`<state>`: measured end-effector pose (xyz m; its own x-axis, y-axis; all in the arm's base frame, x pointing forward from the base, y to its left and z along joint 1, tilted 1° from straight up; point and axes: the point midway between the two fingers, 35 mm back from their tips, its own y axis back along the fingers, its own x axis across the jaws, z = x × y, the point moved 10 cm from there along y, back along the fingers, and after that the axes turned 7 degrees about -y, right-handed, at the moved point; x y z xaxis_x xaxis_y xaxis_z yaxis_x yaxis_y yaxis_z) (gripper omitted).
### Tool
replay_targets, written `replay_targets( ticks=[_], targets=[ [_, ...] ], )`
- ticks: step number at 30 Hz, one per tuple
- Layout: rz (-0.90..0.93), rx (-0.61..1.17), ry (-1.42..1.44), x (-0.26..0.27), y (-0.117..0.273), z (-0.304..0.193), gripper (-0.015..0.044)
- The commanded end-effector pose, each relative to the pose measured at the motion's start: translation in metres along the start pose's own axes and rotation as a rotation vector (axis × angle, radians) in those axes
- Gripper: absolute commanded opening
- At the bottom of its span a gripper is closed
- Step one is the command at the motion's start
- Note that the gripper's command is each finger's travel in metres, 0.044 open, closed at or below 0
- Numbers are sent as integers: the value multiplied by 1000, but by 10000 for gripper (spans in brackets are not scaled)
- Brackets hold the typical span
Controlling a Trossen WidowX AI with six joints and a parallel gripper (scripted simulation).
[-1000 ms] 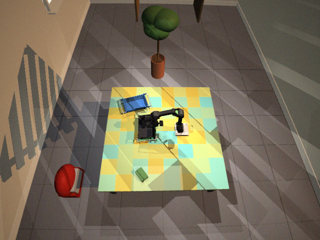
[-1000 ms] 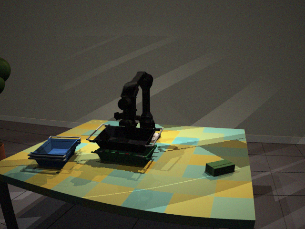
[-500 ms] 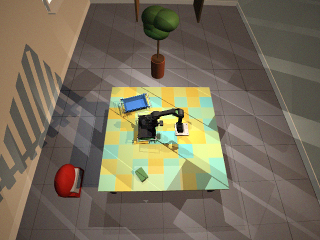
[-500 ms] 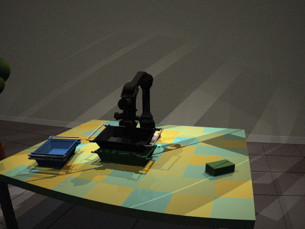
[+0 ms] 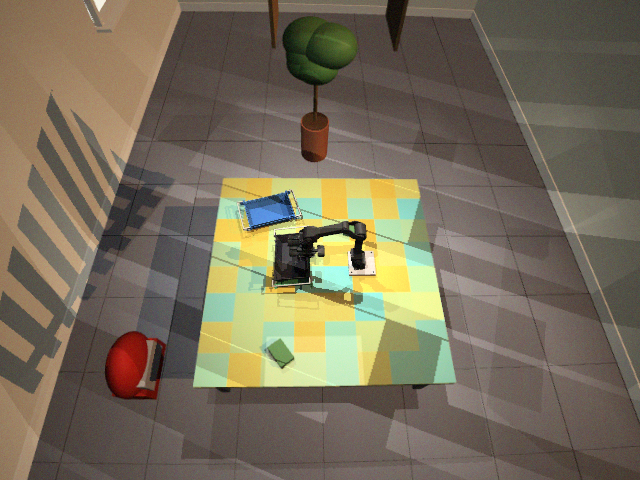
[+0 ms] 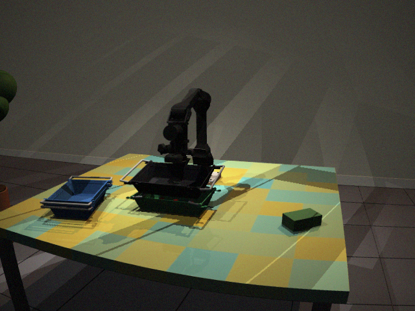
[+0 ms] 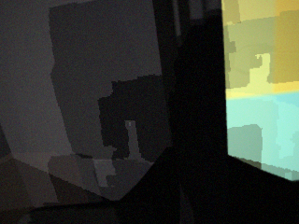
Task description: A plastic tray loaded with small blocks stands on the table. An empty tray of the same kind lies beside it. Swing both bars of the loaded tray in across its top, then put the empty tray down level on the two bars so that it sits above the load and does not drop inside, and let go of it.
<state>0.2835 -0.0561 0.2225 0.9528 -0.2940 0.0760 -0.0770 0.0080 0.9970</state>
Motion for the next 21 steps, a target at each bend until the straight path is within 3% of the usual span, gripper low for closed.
replay_targets(
  ticks=[1,21],
  targets=[
    [-31,-4,4,-4,-11,1,0],
    [-38,-5,5,-5,-14,1,0]
  ],
)
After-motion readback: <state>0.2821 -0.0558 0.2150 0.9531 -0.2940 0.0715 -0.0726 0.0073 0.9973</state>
